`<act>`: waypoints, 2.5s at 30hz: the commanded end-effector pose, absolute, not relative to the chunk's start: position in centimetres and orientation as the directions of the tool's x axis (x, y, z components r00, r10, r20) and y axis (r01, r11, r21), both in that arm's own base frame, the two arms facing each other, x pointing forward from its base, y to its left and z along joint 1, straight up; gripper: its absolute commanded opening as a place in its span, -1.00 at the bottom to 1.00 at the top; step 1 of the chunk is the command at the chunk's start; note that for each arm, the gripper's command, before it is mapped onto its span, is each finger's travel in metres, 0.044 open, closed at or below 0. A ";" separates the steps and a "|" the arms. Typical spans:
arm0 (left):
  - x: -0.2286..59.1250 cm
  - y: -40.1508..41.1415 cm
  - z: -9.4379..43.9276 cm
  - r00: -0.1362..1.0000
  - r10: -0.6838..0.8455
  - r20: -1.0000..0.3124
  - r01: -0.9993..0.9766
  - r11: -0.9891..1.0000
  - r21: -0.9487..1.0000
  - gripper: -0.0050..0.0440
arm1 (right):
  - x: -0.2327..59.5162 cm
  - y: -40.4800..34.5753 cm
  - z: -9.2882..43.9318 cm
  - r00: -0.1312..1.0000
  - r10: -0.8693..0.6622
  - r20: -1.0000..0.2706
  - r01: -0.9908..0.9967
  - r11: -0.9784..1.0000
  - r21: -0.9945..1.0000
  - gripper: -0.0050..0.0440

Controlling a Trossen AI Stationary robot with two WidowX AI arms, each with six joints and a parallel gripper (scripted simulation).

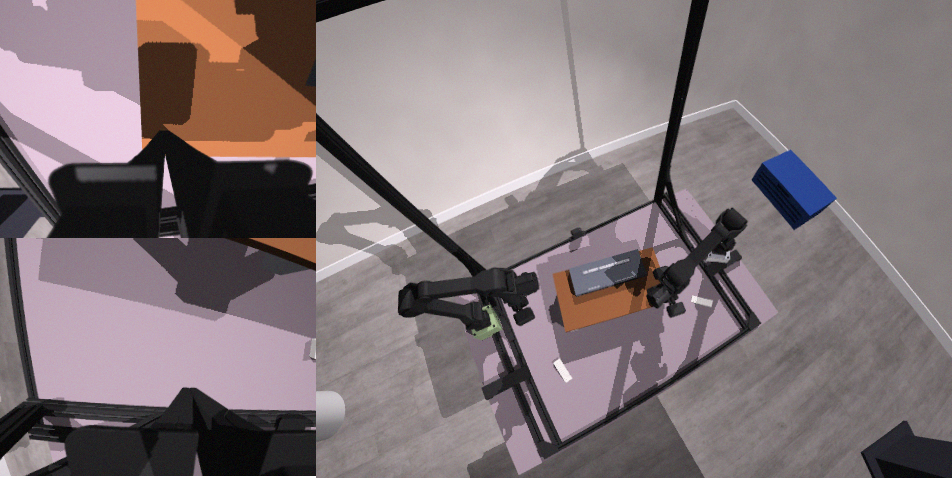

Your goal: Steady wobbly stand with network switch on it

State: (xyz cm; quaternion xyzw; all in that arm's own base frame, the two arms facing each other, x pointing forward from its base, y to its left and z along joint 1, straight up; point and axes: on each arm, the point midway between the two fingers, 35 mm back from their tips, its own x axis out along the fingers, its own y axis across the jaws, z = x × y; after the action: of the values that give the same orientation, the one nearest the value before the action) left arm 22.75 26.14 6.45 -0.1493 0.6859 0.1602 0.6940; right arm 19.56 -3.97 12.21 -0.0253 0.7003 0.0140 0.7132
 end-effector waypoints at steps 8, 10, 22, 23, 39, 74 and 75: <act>22.7 25.9 5.5 0.000 0.000 -1.000 -0.422 0.907 0.000 -0.80 | 19.6 -4.0 12.2 0.019 -0.016 -1.000 -0.055 0.998 -0.017 -0.80; 22.7 25.9 5.5 0.000 0.000 -1.000 -0.422 0.907 0.000 -0.80 | 19.6 -4.0 12.2 0.019 -0.016 -1.000 -0.055 0.998 -0.017 -0.80; 22.7 25.9 12.9 0.006 0.020 -1.000 -0.429 0.903 0.015 -0.80 | 19.6 -4.0 12.2 0.019 -0.016 -1.000 -0.055 0.998 -0.017 -0.80; 22.7 25.9 12.9 0.006 0.020 -1.000 -0.429 0.903 0.015 -0.80 | 19.6 -4.0 12.2 0.019 -0.016 -1.000 -0.055 0.998 -0.017 -0.80; 24.6 28.1 14.7 0.115 0.141 -0.983 -0.448 0.891 0.075 -0.80 | 19.6 -4.0 12.2 0.019 -0.016 -1.000 -0.055 0.998 -0.017 -0.80; 30.8 35.1 39.2 0.619 0.710 -0.337 -0.667 0.701 0.252 -0.80 | 19.6 -4.0 12.2 0.019 -0.016 -1.000 -0.055 0.998 -0.017 -0.80; 30.8 35.1 40.5 0.628 0.720 -0.295 -0.677 0.692 0.250 -0.80 | 19.6 -4.0 12.2 0.019 -0.016 -1.000 -0.055 0.998 -0.017 -0.80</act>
State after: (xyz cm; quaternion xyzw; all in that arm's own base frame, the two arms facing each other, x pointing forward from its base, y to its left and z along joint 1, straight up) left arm 30.95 35.31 36.20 0.0371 0.2521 0.3727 0.8923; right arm 19.56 -3.97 12.21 -0.0253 0.7003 0.0140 0.7132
